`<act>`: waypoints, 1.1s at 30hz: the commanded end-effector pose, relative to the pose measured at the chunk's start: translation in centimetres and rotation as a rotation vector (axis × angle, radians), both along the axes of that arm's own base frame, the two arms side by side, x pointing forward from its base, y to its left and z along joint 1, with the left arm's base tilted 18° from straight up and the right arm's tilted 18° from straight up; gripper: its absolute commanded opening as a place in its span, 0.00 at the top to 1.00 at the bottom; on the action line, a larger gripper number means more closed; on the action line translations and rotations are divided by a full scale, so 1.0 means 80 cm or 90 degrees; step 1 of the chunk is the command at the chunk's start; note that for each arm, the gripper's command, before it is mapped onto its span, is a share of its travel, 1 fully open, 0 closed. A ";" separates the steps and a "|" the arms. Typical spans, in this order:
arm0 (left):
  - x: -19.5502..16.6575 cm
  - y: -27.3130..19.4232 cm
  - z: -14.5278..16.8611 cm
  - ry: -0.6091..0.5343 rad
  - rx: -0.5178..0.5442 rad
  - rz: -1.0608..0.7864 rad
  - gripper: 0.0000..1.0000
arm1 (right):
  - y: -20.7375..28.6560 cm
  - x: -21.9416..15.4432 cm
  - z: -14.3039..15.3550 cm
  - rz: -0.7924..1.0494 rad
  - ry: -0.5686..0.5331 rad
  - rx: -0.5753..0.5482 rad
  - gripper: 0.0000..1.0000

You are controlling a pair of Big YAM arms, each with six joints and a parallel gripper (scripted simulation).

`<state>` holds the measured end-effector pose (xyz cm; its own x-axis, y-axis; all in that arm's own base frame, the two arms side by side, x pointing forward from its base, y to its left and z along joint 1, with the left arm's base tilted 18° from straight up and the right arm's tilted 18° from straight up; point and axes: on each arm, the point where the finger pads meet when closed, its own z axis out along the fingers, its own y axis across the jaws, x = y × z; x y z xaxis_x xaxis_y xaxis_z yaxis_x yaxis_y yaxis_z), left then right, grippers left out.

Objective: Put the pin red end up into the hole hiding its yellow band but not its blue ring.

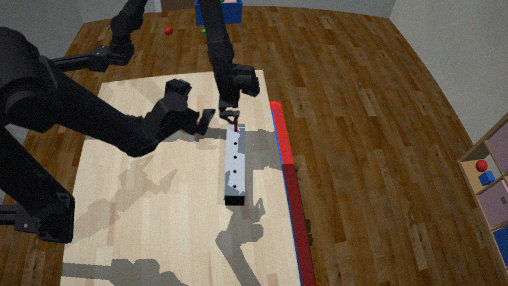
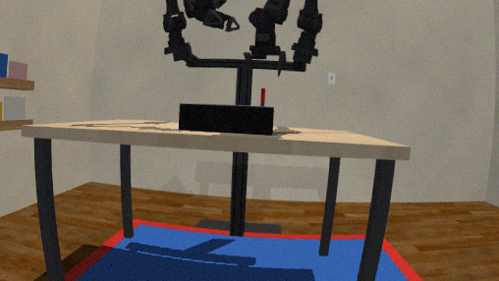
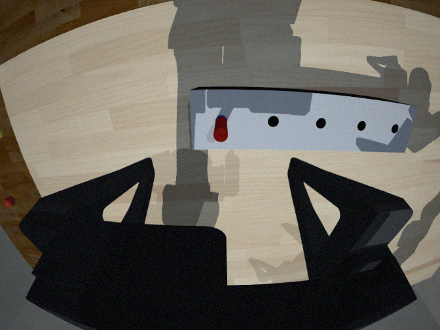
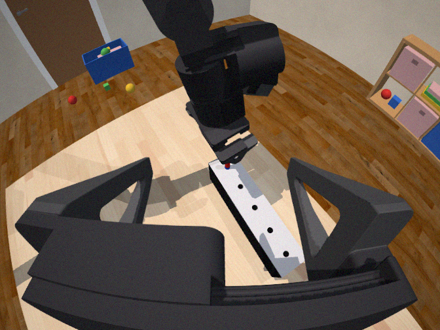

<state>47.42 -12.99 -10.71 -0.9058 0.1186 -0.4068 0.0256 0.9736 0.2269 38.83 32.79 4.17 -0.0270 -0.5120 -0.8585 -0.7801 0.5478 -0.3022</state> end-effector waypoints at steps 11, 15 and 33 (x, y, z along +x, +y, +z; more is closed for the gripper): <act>0.002 0.003 -0.020 -0.200 0.002 -0.067 0.00 | -0.067 0.112 -0.094 0.174 -0.062 0.036 0.00; 0.003 0.005 -0.023 -0.240 -0.001 -0.071 0.00 | -0.091 0.118 -0.115 0.211 -0.063 0.062 0.00; 0.016 0.001 -0.009 -0.281 -0.018 -0.062 0.00 | -0.096 0.107 -0.120 0.234 -0.047 0.084 0.00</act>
<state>48.02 -12.47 -12.38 -0.6554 0.1751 -0.7347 0.0225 0.9769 0.2127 47.18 24.32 -6.57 0.1513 -0.3692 -0.9169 -0.9177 0.2923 -0.2692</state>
